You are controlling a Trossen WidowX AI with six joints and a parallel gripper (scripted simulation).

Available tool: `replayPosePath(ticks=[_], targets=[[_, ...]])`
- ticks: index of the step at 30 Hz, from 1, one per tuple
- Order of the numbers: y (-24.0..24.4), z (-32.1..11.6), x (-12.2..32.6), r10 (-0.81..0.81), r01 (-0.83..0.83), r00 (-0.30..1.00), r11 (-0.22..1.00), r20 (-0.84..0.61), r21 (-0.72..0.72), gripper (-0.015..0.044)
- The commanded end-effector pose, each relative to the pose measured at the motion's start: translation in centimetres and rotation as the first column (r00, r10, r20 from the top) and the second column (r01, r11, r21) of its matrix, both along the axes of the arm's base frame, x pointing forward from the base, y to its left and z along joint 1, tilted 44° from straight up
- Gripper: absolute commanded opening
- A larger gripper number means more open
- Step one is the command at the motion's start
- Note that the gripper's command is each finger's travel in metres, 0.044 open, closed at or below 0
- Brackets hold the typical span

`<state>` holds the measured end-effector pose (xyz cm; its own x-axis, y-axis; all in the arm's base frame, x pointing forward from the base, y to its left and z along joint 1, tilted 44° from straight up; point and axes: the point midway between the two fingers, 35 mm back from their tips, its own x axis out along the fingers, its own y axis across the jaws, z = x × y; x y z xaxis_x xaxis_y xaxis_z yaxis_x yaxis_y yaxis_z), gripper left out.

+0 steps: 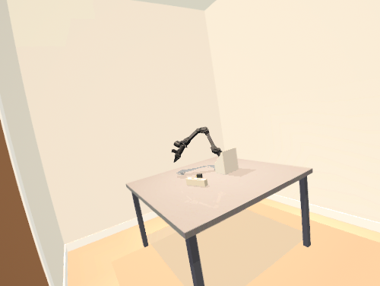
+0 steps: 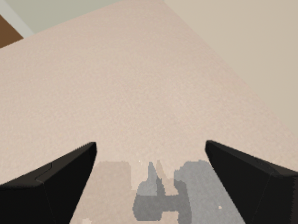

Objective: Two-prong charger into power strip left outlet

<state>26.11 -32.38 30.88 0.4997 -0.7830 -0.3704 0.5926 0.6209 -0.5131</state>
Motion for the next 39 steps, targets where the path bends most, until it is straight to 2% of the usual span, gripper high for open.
replayPosePath(ticks=[1, 21, 39], targets=[[0.7, -2.8, 0.8, -0.033, 0.033, 0.999, 0.995, 0.005, 0.095, 0.044], [6.5, -14.0, 3.1, -0.24, 0.234, 0.97, 0.87, -0.041, 0.434, 0.044], [12.5, -21.9, 2.4, -0.437, 0.458, 0.883, 0.72, -0.173, 0.522, 0.044]])
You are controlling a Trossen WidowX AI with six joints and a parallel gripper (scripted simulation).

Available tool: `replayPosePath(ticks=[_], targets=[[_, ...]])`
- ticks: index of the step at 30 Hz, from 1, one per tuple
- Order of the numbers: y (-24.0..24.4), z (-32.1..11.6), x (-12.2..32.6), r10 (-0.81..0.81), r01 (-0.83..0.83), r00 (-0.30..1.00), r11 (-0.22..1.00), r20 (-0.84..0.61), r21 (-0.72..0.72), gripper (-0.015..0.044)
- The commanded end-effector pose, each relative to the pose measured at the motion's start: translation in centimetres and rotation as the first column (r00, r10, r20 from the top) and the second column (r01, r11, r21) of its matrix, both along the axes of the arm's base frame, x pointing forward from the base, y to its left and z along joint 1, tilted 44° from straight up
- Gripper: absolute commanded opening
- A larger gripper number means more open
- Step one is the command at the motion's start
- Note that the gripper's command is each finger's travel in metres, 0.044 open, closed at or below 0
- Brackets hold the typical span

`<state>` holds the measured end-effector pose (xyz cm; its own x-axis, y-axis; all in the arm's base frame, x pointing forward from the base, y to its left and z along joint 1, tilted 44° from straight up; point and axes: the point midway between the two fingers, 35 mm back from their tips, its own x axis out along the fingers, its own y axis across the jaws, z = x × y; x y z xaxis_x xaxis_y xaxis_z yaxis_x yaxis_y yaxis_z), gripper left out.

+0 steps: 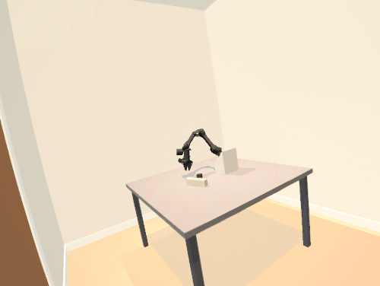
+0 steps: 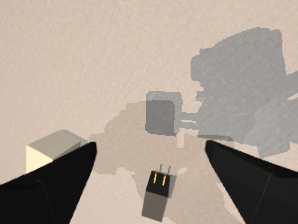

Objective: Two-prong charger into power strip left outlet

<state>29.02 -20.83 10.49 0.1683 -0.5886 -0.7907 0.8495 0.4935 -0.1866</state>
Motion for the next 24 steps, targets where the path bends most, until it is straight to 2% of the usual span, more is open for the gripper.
replayPosePath(ticks=[1, 11, 24], targets=[[1.3, -1.9, -0.6, -0.049, 0.05, 0.998, 0.999, -0.039, 0.017, 0.044], [4.3, -5.0, -2.2, -0.163, 0.165, 0.982, 0.986, -0.098, 0.007, 0.044], [7.4, -7.7, -4.7, -0.278, 0.27, 0.95, 0.96, -0.141, -0.072, 0.044]])
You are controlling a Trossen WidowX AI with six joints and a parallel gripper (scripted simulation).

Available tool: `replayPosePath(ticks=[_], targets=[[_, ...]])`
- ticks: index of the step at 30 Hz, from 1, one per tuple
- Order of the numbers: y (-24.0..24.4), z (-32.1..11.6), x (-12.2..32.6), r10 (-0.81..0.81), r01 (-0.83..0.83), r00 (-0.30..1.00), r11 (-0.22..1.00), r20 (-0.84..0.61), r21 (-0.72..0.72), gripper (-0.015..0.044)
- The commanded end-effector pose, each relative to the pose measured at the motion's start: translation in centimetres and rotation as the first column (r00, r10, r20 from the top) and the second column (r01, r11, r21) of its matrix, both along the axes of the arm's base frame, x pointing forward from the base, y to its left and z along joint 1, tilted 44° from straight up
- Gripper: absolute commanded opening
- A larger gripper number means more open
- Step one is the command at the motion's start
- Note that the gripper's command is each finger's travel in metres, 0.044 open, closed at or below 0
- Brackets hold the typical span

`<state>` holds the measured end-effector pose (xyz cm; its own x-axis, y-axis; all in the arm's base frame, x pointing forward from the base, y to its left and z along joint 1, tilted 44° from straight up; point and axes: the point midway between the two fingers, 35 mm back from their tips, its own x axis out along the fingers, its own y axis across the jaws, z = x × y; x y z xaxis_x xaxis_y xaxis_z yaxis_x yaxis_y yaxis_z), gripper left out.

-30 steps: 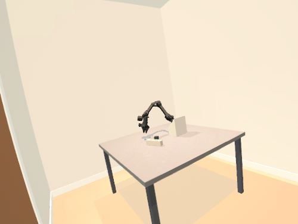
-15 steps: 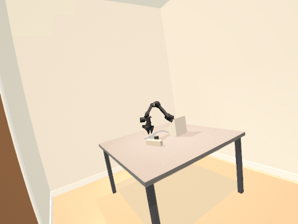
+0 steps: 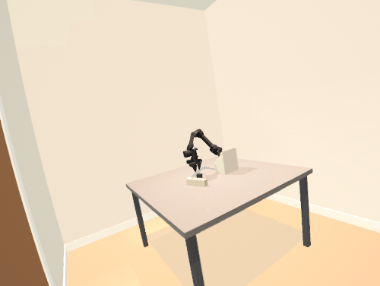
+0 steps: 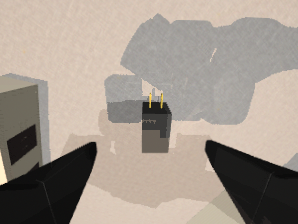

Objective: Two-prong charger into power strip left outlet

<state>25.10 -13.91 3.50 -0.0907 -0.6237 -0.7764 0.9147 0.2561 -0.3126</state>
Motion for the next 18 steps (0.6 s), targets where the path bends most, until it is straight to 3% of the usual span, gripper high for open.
replayPosePath(ticks=[1, 18], targets=[[0.6, -0.8, -0.8, -0.021, 0.02, 0.999, 1.0, -0.025, -0.021, 0.044], [-0.6, -2.0, -1.0, -0.021, 0.02, 0.999, 1.0, -0.025, -0.021, 0.044]])
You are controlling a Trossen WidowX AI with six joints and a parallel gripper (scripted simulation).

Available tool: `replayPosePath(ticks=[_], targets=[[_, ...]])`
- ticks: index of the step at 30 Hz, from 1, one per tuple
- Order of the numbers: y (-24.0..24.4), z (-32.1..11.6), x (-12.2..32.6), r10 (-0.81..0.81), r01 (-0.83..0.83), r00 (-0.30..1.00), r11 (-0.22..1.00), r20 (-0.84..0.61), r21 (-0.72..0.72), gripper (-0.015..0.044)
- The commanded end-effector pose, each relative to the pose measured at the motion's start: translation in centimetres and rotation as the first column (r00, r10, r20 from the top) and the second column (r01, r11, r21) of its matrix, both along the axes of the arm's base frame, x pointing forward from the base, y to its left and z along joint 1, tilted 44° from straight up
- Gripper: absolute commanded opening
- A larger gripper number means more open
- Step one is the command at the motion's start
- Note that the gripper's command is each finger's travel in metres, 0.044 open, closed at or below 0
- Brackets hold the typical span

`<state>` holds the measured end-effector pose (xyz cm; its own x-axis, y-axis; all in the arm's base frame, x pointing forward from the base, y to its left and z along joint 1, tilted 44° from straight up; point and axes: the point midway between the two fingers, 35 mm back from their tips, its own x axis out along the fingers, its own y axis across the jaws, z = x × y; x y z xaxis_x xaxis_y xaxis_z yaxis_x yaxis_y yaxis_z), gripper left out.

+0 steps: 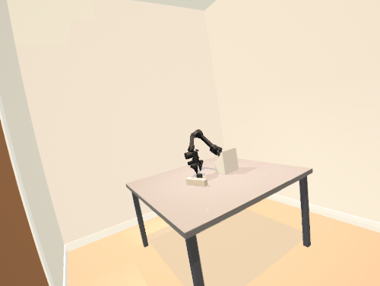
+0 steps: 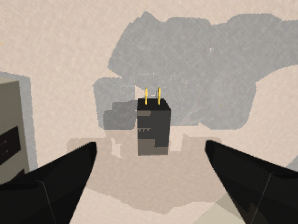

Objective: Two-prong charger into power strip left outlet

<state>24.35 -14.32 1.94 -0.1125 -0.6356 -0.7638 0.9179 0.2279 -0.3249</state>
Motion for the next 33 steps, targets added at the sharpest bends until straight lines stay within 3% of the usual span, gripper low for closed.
replayPosePath(ticks=[1, 33], targets=[[-0.2, -0.5, -0.3, 0.004, -0.004, 1.0, 1.0, -0.017, -0.002, 0.044], [-3.4, -3.7, -0.8, 0.004, -0.004, 1.0, 1.0, -0.018, -0.004, 0.044]])
